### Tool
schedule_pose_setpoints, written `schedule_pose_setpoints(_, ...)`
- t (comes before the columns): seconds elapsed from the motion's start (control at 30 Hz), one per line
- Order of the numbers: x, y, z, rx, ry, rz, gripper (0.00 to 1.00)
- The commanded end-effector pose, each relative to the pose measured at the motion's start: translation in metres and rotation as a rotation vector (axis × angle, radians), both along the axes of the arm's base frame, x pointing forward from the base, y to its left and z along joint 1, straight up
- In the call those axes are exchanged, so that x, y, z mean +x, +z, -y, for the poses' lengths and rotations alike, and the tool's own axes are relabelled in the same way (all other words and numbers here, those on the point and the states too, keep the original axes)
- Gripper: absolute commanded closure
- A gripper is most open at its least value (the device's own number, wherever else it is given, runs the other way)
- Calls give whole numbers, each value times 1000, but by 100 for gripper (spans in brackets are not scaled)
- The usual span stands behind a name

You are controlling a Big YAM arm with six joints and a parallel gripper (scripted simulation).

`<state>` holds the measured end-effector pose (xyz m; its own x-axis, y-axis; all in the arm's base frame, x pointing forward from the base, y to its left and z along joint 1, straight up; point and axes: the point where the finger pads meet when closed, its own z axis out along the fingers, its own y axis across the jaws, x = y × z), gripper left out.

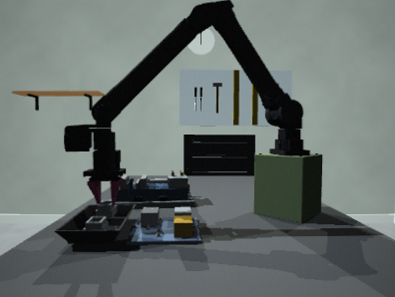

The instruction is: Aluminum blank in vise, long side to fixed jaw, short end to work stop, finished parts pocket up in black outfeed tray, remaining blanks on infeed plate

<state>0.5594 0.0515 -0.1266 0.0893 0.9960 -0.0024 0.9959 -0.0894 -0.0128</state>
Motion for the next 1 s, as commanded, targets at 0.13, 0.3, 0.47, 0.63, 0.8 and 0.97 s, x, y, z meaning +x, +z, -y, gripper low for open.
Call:
schedule_pose_setpoints(0.13,10,8,-5,5,13,30,100)
schedule_pose_setpoints(0.3,12,9,-5,6,13,33,100)
schedule_pose_setpoints(0.47,14,10,-5,6,13,37,100)
schedule_pose_setpoints(0.63,15,10,-5,6,13,40,100)
schedule_pose_setpoints(0.8,16,10,-5,6,13,41,100)
schedule_pose_setpoints(0.97,16,10,-5,6,13,41,100)
